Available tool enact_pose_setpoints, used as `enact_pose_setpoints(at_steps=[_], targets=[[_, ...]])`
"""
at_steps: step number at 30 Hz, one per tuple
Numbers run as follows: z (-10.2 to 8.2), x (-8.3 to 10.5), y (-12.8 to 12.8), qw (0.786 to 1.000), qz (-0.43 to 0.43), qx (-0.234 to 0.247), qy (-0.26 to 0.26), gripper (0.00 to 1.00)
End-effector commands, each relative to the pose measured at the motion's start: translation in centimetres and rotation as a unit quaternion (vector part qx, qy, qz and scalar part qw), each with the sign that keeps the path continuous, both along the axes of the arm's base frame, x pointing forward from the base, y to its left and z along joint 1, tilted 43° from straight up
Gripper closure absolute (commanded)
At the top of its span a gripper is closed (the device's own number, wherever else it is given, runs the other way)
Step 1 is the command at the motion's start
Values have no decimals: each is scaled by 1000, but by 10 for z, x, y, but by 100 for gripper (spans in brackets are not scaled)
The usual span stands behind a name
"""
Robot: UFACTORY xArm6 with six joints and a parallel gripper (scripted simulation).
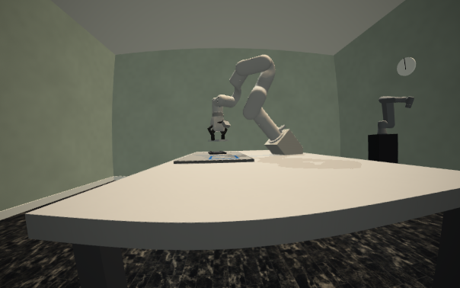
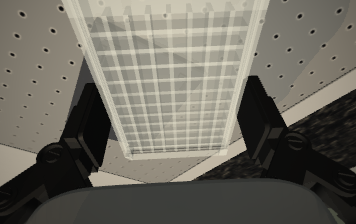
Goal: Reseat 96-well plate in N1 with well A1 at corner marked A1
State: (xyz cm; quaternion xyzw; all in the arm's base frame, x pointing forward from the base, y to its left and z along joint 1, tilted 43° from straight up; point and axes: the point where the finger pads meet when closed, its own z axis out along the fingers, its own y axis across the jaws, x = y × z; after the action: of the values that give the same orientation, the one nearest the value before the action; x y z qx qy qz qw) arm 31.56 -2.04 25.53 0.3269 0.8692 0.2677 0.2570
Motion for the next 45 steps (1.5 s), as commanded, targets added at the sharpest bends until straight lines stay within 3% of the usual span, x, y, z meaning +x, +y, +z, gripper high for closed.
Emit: enact_pose_setpoints(at_steps=[1, 7, 9, 15, 32, 45], targets=[[0, 5, -14, 998, -49, 45, 22, 100], [-2, 12, -33, 986, -121, 106, 52, 100], [-2, 12, -33, 986, -121, 106, 52, 100], [-4, 18, -52, 964, -191, 166, 81, 100], [-8, 33, -100, 964, -192, 166, 81, 100], [-8, 34, -101, 964, -192, 166, 81, 100]])
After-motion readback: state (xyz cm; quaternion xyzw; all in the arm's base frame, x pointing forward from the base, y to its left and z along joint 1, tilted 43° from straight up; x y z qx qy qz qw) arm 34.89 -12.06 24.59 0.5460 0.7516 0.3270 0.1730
